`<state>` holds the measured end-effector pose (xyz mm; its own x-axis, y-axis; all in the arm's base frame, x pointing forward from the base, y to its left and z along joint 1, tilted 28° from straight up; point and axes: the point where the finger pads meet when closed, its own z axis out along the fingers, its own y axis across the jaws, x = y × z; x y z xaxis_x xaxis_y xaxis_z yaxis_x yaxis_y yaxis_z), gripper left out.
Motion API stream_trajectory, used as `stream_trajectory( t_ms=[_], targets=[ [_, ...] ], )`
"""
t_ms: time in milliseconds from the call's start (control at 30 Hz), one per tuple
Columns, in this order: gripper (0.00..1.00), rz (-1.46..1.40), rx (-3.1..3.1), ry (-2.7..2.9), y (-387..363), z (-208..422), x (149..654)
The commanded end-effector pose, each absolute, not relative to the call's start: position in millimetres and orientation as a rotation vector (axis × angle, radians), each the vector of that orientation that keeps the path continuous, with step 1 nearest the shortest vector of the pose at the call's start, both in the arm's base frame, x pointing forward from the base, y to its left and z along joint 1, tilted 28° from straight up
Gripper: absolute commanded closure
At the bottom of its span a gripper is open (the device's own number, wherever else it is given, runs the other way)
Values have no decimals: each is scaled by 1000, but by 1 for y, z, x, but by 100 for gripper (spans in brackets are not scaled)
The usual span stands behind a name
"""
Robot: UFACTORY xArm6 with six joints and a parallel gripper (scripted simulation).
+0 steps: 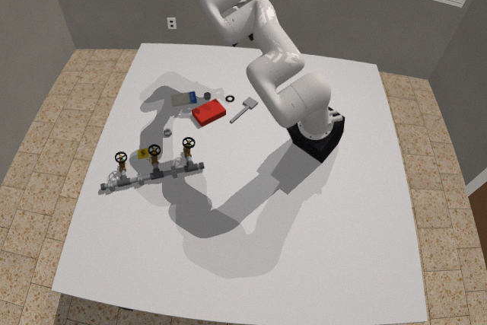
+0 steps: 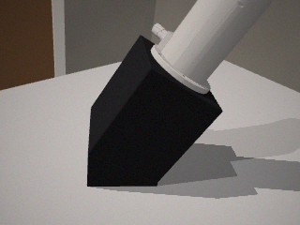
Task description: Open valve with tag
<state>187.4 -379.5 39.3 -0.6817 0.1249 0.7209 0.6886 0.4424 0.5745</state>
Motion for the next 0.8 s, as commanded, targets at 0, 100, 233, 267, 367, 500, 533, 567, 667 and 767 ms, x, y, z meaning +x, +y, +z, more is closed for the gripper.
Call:
stream_trajectory(
  t_ms=[0, 100, 233, 267, 367, 500, 533, 567, 667, 767],
  targets=[
    [0, -1219, -682, -2102, -381, 41, 187],
    [0, -1219, -682, -2102, -381, 41, 187],
    [0, -1219, -682, -2102, -381, 41, 187],
    [0, -1219, -682, -2102, -381, 41, 187],
    [0, -1219, -682, -2102, -381, 41, 187],
    [0, -1219, -682, -2102, -381, 41, 187],
    [0, -1219, -682, -2102, -381, 41, 187],
    [0, -1219, -682, -2102, -381, 41, 187],
    [0, -1220, -676, -2109, -381, 41, 188],
    [0, -1225, -649, -2134, -381, 41, 192]
  ],
)
